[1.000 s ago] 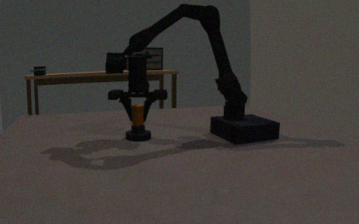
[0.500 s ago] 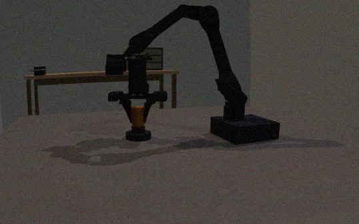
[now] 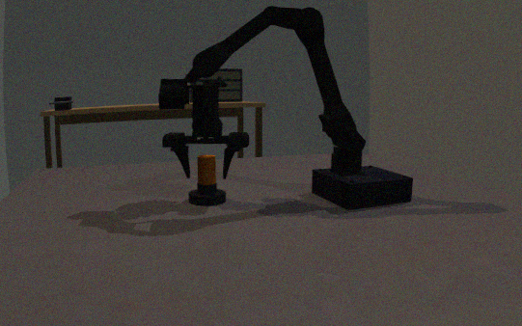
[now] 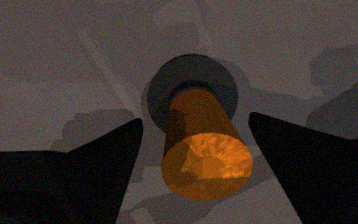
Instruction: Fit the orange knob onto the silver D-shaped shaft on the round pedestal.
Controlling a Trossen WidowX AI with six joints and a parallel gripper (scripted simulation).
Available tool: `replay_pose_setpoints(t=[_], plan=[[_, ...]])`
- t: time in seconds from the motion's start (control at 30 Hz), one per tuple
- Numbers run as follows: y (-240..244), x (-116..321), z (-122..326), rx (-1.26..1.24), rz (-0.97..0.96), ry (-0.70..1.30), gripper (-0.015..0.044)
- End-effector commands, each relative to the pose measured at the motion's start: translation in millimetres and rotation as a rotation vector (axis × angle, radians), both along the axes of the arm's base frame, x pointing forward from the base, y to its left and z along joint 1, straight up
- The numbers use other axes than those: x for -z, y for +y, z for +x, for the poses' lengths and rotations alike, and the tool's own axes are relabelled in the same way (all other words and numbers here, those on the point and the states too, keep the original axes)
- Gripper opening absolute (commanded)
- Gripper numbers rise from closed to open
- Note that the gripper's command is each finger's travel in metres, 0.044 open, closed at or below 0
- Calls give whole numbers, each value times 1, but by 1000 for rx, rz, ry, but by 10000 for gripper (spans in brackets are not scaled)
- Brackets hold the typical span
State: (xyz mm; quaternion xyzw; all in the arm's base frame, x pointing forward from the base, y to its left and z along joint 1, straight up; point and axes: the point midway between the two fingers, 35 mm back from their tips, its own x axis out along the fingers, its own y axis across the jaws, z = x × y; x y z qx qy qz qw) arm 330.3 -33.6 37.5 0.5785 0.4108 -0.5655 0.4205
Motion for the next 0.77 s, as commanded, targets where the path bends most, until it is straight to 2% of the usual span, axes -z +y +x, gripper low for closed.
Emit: replay_pose_setpoints(t=[0.0,0.2,0.4,0.73], plan=[[0,0,0,0,0,0,440],[0,-10,1,0,0,0,440],[0,-94,-2,0,0,0,440],[0,-96,1,0,0,0,440]])
